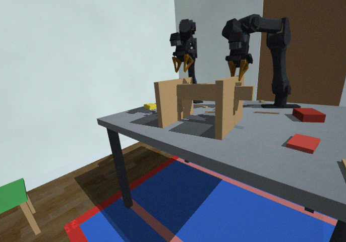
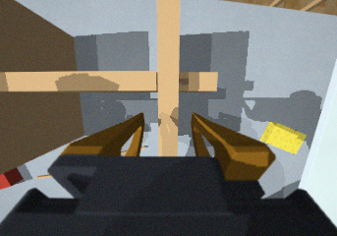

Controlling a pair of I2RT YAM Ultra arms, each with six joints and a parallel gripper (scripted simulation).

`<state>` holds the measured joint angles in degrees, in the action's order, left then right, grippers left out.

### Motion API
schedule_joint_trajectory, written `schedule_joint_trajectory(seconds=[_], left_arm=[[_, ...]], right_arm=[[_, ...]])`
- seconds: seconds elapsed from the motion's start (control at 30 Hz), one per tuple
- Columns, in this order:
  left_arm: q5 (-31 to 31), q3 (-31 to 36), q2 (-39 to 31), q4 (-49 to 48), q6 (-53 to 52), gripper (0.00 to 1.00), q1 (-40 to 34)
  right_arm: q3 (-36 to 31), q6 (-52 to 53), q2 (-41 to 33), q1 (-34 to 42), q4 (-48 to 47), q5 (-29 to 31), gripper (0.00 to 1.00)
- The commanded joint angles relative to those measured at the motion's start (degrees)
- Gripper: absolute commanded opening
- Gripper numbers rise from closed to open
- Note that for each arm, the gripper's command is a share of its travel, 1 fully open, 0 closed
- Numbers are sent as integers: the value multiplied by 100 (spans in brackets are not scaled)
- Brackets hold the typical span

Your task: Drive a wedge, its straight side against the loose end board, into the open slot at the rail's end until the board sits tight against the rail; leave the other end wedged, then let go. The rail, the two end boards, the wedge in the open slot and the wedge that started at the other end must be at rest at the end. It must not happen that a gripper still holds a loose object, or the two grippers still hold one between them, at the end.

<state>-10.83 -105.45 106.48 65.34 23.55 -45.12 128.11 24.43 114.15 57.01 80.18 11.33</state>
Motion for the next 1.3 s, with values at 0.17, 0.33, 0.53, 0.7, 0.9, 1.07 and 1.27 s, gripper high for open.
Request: schedule_joint_trajectory(seconds=[0.17,0.33,0.53,0.7,0.9,1.07,1.27], left_arm=[[-55,-15,-227,-154,-31,0,27],[-55,-15,-227,-154,-31,0,28],[-55,-15,-227,-154,-31,0,27],[-55,-15,-227,-154,-31,0,27],[-55,-15,-227,-154,-31,0,27],[-55,-15,-227,-154,-31,0,27],[-55,-15,-227,-154,-31,0,28]], right_arm=[[-361,-32,-270,-37,-324,78,53],[-443,-19,-302,-12,-442,78,53],[-775,-31,-387,-39,-635,78,53],[-994,-32,-468,-41,-807,78,53],[-1124,-20,-543,-14,-970,76,53],[-1414,-34,-596,-45,-1138,77,53],[-1667,-34,-669,-48,-1346,76,53]])
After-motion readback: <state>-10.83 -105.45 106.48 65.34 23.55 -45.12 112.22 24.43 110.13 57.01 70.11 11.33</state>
